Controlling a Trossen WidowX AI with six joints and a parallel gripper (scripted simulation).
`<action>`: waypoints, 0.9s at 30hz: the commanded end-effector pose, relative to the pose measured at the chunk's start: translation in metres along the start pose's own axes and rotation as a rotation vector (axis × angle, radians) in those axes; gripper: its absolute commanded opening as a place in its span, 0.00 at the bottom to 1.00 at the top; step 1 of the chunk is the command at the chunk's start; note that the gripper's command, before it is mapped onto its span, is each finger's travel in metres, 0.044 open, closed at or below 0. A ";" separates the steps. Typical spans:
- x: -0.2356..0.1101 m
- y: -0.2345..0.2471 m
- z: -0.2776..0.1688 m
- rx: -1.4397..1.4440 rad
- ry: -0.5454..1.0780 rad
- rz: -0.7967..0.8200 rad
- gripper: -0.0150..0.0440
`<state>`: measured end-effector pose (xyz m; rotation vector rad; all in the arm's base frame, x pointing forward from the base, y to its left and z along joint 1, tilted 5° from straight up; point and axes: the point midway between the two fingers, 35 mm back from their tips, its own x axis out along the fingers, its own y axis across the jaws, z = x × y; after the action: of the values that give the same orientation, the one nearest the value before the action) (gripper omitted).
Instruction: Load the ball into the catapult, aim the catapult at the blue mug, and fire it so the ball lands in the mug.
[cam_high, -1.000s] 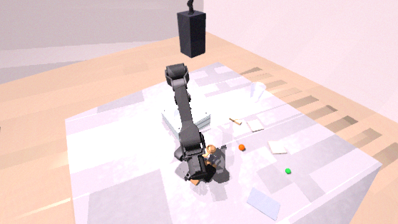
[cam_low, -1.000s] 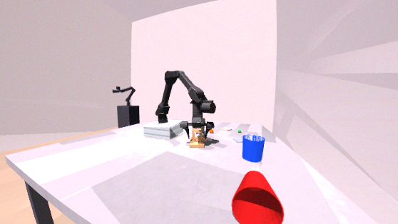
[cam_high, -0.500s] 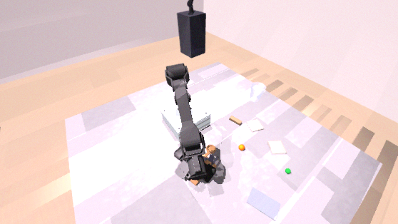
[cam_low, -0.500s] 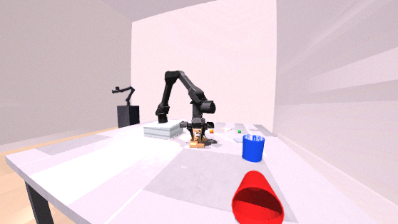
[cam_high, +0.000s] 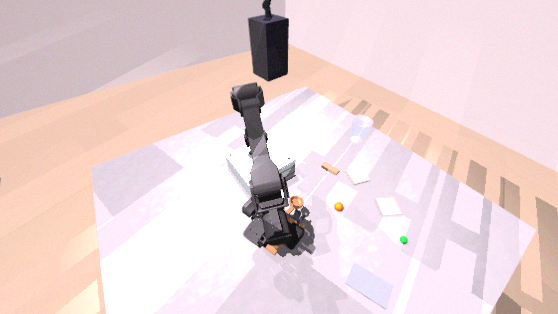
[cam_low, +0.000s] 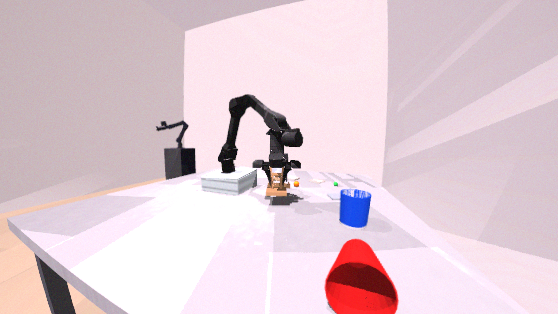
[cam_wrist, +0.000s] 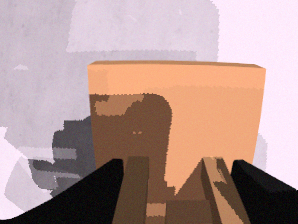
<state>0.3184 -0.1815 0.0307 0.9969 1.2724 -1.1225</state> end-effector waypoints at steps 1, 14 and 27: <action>-0.006 0.000 0.000 -0.072 0.000 0.000 0.25; -0.004 0.004 0.000 -0.516 0.001 0.001 0.25; -0.003 0.022 -0.007 -0.908 0.001 0.004 0.25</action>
<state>0.3310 -0.1744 0.0286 0.3704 1.5473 -0.4905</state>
